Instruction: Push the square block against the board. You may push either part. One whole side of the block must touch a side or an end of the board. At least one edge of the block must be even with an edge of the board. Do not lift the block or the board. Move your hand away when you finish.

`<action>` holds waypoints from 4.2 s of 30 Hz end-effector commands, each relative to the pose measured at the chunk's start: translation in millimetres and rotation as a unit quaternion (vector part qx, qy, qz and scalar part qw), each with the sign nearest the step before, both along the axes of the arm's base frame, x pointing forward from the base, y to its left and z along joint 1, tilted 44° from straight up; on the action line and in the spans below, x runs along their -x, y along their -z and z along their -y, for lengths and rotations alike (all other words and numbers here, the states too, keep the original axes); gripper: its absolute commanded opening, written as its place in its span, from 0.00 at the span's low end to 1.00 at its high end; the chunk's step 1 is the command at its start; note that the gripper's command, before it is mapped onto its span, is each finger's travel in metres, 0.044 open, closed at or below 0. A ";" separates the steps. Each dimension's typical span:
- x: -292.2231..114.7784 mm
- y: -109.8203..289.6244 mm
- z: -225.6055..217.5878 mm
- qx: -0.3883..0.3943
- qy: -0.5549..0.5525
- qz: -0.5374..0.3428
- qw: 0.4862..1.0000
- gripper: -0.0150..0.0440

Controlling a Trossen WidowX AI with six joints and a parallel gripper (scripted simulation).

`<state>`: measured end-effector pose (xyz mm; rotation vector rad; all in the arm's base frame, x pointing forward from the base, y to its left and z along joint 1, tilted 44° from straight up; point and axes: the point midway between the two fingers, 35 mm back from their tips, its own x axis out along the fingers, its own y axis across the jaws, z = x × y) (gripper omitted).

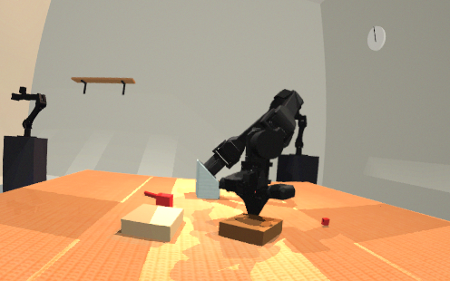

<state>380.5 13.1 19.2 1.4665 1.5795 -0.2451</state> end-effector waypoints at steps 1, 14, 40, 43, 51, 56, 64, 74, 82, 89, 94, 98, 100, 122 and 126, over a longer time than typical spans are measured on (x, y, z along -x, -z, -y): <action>-3.1 3.3 3.0 0.003 -0.002 0.001 1.000 0.25; -9.7 7.2 9.0 0.003 -0.002 0.001 1.000 0.25; -15.4 7.6 10.9 0.003 -0.002 0.002 1.000 0.25; -13.3 5.0 7.4 0.003 -0.002 0.002 1.000 0.25; -7.3 -1.8 -1.8 0.003 -0.002 0.001 1.000 0.25; -3.3 -5.9 -7.5 0.002 -0.002 0.001 1.000 0.25; 3.5 -12.2 -16.4 0.001 -0.002 0.001 1.000 0.25; 10.5 -49.9 23.2 0.003 -0.002 0.001 1.000 0.25; 6.3 -30.8 44.5 0.003 -0.002 0.001 1.000 0.25; -1.7 0.2 15.2 0.017 -0.070 0.065 0.995 0.25; -2.9 8.2 6.9 0.020 -0.089 0.083 0.992 0.25; -3.9 8.6 7.6 0.020 -0.089 0.083 0.992 0.25; -4.9 8.9 8.4 0.020 -0.089 0.083 0.992 0.25; -17.4 14.3 17.9 0.021 -0.089 0.083 0.992 0.25; -19.6 15.3 19.7 0.021 -0.089 0.083 0.992 0.25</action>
